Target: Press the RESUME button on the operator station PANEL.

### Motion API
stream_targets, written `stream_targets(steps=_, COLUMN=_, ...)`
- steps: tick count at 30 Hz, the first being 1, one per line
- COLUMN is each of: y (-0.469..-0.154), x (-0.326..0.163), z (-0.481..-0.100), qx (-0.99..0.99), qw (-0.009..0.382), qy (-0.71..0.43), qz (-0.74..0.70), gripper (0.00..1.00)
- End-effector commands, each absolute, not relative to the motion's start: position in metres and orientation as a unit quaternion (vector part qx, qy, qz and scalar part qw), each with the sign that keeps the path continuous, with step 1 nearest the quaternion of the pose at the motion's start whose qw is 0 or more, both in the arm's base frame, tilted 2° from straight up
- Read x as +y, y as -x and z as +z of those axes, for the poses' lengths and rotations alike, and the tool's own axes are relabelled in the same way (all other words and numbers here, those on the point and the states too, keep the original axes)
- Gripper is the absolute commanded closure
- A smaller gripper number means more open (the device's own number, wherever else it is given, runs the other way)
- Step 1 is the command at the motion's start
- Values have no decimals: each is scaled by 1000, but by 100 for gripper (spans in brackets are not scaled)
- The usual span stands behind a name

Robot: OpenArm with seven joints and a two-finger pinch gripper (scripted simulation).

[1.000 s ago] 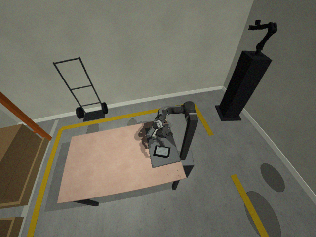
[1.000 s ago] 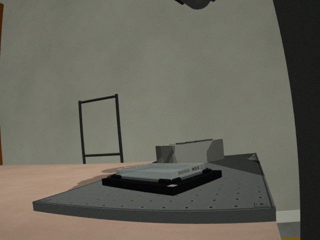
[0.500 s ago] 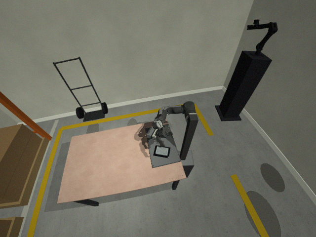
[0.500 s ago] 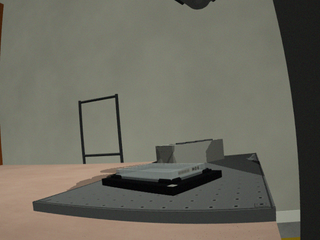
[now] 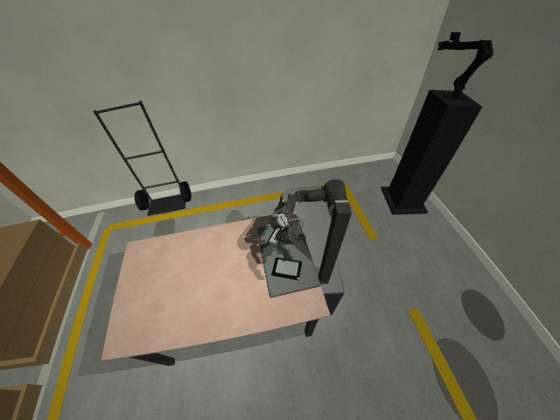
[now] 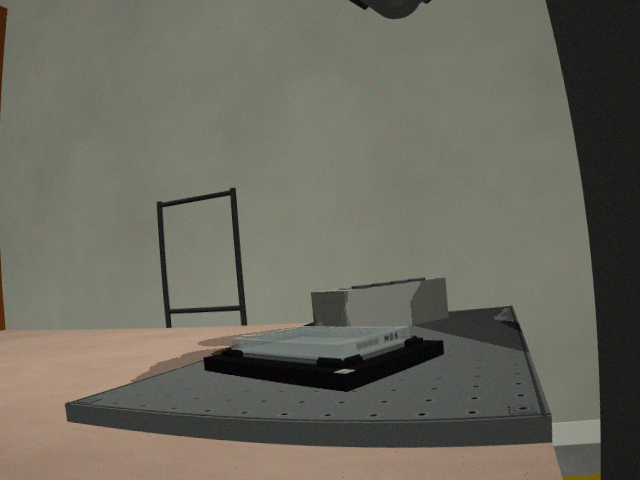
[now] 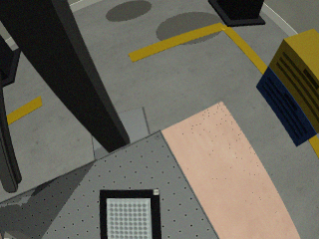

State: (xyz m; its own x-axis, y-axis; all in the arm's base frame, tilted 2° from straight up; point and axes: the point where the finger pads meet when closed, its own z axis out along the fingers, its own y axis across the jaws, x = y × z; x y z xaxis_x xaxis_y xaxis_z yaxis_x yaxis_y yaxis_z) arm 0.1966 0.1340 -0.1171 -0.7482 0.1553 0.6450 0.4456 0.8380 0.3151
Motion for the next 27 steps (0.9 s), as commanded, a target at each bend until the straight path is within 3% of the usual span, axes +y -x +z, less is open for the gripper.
stream_targets(steps=1, y=-197, x=134, z=-116, qx=-906, qw=313, qy=165, qz=-233, gripper=0)
stream_targets(steps=21, y=-197, x=134, z=-116, qx=-906, qw=313, qy=165, qz=-233, gripper=0)
stream_targets(steps=26, y=-206, x=102, z=-146, qx=-946, qw=214, qy=184, qz=-162, gripper=0)
stream_targets(steps=27, y=-206, x=102, z=-146, qx=-946, qw=214, qy=184, qz=-162, gripper=0)
